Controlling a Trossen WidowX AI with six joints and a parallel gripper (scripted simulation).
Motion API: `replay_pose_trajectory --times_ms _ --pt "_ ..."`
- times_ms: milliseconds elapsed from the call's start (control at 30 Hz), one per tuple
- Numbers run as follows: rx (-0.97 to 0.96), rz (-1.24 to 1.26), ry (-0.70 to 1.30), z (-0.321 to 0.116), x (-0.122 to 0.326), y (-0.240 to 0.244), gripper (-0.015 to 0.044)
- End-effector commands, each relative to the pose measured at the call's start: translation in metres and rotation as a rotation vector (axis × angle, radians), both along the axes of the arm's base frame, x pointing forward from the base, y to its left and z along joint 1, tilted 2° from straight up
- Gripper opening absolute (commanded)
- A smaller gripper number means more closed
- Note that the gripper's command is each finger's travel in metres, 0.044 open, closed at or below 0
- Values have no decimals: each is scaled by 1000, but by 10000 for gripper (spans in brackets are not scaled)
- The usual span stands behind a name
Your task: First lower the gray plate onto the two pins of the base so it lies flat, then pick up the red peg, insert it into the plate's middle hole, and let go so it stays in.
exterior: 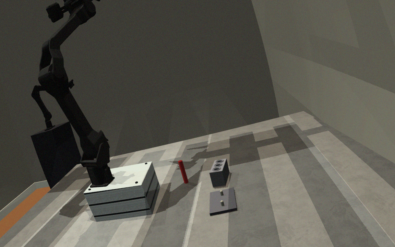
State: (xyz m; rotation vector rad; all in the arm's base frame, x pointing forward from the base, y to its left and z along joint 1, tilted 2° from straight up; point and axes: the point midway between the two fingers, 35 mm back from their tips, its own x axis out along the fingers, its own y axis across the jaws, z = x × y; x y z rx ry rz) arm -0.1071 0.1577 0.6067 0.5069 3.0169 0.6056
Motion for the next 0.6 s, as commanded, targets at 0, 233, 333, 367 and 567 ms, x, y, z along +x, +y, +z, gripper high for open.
replay_pose_trajectory --times_ms 0,233,333,367,567 --pt "0 0 0 0 0 0 426" --pt "-204 -93 190 2 26 45 440" --pt "-351 -170 339 -1 50 79 440" --pt "-403 -198 388 -3 60 91 440" --pt "-696 -373 700 -29 126 154 440"
